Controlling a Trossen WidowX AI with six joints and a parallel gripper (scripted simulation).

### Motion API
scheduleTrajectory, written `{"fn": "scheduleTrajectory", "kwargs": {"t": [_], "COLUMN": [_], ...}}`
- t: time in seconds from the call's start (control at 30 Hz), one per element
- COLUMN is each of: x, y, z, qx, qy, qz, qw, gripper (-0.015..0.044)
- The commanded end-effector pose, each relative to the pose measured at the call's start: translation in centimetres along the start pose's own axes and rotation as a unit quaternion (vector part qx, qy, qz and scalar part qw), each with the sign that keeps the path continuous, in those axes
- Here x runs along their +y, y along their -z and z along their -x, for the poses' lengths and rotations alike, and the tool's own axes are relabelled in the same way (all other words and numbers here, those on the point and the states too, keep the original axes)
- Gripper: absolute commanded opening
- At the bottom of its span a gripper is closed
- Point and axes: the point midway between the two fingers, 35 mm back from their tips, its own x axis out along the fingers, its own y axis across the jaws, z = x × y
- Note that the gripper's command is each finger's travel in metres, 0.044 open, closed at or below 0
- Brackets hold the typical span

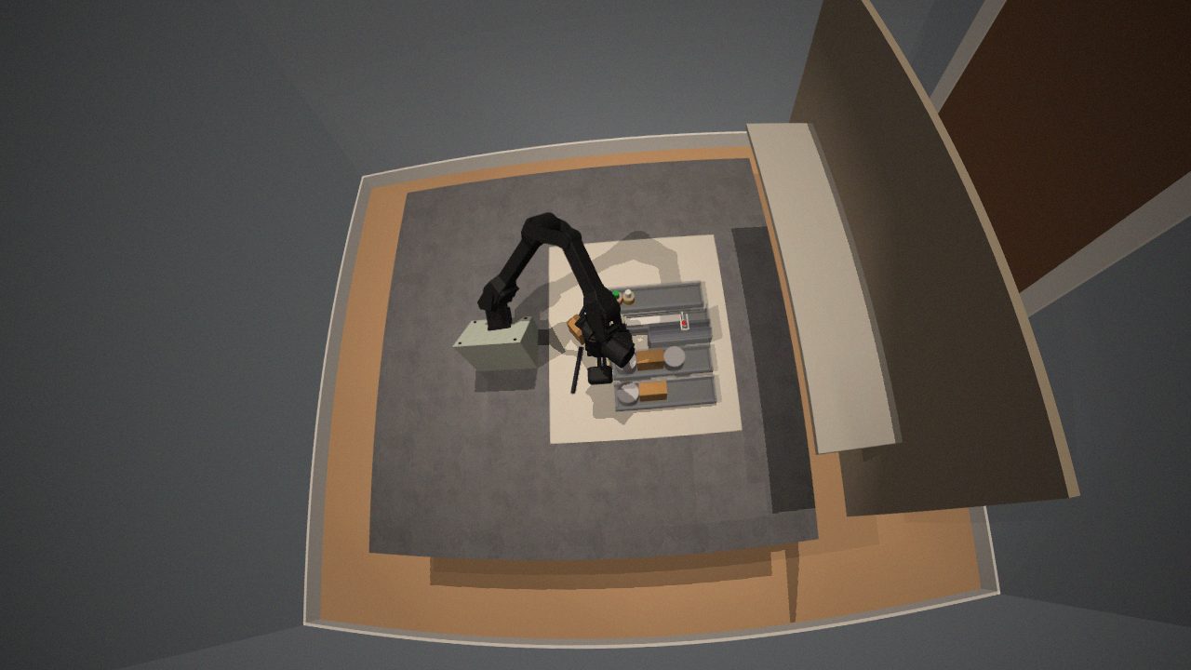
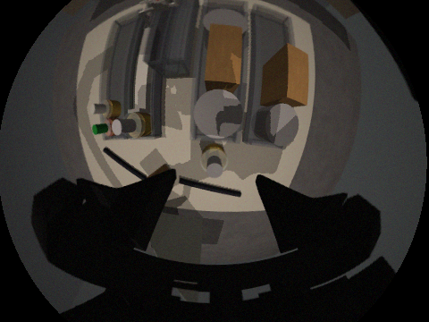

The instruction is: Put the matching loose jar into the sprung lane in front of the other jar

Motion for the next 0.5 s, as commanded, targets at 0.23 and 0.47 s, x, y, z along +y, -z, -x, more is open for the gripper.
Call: {"fn": "scheduleTrajectory", "kwargs": {"t": [0.23, 0.47], "x": [0.2, 0.2], "y": [0.3, 0.2], "z": [-2.9, -3.3], "qx": [0.001, 0.001], "qy": [-0.005, -0.005], "qz": [-0.004, -0.004], "qw": [1.0, 1.0], "gripper": [0.044, 0.044]}}
